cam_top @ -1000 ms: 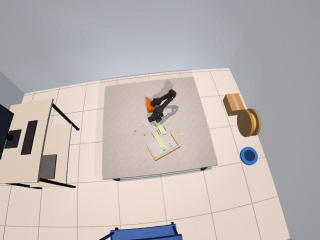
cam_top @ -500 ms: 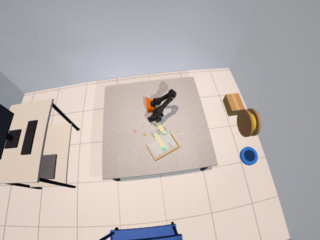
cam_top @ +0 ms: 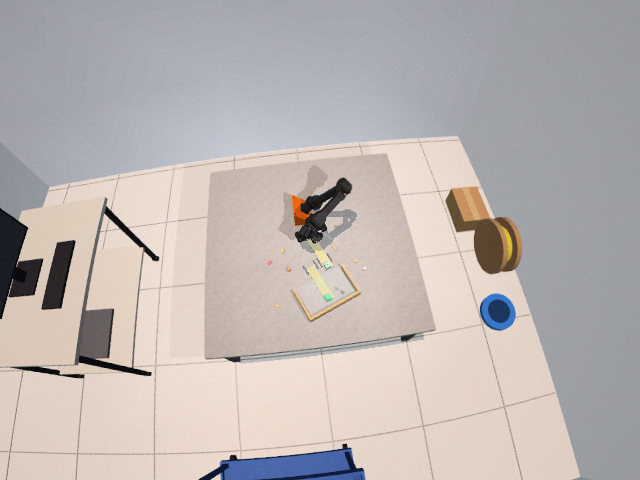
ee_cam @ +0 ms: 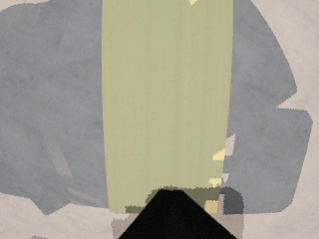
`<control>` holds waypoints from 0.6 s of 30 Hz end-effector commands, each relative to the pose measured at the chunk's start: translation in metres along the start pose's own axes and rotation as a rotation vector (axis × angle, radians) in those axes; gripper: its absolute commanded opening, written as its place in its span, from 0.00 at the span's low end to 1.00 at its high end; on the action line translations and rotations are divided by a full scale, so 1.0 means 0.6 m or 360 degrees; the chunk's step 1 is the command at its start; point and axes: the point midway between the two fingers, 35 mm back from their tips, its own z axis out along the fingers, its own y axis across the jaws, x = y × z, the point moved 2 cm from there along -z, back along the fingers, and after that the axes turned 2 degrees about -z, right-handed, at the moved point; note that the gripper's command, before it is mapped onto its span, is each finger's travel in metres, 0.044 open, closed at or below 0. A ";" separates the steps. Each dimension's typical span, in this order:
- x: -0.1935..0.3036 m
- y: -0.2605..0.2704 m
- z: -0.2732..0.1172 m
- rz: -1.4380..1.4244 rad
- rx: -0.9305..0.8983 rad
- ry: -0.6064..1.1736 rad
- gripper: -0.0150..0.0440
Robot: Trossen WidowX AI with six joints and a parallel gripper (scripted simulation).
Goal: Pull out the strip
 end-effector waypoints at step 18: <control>-0.101 0.002 -0.028 -0.0021 0.0011 0.0006 0.97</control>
